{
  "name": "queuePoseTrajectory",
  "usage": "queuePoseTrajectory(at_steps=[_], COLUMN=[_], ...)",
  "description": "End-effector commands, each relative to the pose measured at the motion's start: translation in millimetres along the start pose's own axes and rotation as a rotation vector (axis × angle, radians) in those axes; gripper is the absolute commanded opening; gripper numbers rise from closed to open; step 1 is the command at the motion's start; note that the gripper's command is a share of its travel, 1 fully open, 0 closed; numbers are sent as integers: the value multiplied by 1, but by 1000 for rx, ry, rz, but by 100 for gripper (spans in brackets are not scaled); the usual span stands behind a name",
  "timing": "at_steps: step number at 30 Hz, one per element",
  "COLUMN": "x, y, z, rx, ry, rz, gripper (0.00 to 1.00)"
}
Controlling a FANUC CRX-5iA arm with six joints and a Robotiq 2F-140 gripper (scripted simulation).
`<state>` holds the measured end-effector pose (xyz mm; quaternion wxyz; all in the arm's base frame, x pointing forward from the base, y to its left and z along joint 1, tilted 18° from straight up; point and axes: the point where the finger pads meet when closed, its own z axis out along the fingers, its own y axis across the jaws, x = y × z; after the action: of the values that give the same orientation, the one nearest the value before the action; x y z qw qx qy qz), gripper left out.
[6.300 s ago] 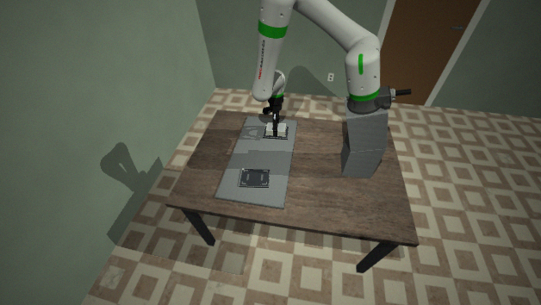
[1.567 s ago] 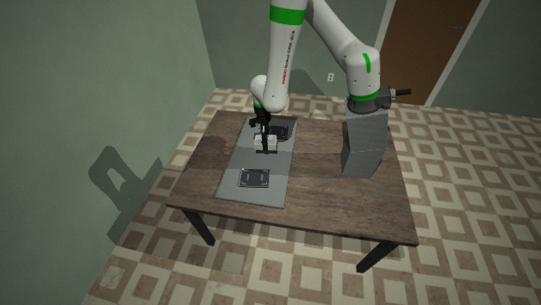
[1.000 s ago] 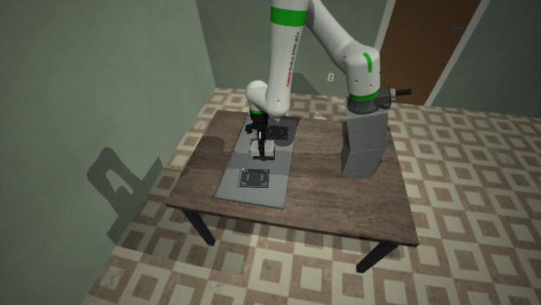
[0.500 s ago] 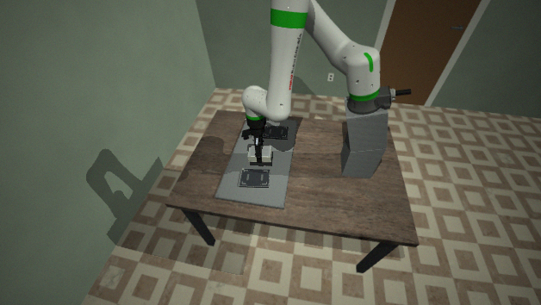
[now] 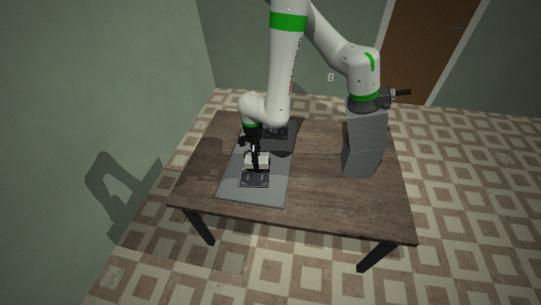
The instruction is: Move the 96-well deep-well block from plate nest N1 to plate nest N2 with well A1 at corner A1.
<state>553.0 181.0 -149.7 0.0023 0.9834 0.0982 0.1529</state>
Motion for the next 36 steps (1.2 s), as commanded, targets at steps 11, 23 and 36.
queuePoseTrajectory(at_steps=[11, 23, 36], x=[11, 15, 15], y=[-35, -51, -51], z=[0, -1, -1], rx=[0, 0, 0], ry=[1, 1, 1], rz=[1, 1, 1], gripper=[10, 10, 10])
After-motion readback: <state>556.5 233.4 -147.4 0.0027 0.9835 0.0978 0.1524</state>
